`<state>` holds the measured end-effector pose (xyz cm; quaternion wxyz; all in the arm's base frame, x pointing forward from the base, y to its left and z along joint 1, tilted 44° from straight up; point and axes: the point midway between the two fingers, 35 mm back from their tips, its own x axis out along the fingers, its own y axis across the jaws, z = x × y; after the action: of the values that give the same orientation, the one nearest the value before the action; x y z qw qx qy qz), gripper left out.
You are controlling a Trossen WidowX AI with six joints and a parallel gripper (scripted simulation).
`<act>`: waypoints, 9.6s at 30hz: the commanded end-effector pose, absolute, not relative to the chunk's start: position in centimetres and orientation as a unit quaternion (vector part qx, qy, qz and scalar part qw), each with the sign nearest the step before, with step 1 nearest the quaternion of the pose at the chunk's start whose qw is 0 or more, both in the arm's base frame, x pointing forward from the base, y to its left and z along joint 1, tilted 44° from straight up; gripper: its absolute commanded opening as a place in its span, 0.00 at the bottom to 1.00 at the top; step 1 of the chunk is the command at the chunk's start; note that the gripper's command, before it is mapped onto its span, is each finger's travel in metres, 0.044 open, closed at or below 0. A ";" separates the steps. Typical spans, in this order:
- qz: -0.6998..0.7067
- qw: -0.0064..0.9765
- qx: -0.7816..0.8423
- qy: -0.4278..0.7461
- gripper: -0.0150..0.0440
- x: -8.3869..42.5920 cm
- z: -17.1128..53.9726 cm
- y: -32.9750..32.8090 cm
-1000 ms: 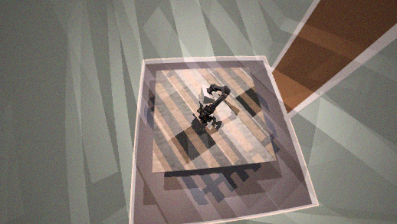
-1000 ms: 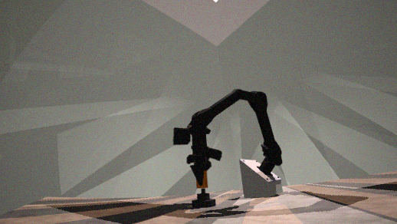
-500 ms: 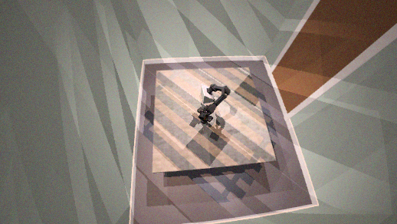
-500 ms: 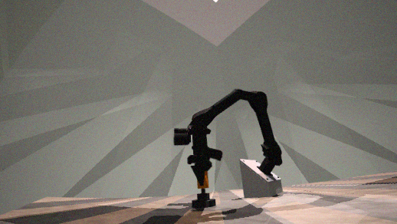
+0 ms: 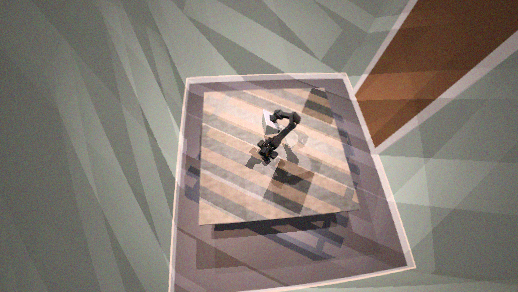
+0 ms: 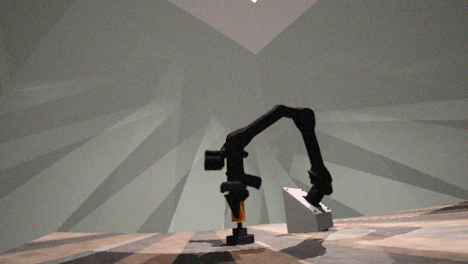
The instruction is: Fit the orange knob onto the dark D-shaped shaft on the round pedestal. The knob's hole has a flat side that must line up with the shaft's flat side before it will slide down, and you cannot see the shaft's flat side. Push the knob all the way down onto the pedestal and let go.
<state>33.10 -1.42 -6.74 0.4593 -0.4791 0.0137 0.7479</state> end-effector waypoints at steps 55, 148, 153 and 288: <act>0.372 0.648 0.147 0.649 0.25 32.7 -6.9 -1.6; 0.141 0.565 0.349 0.734 0.25 32.8 -7.0 -1.4; 0.141 0.565 0.349 0.734 0.25 32.8 -7.1 -1.4; -0.093 0.429 0.507 0.742 0.25 33.1 -6.8 -1.5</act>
<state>33.06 -1.44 -6.63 -0.4282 -0.5066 -0.7429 0.0901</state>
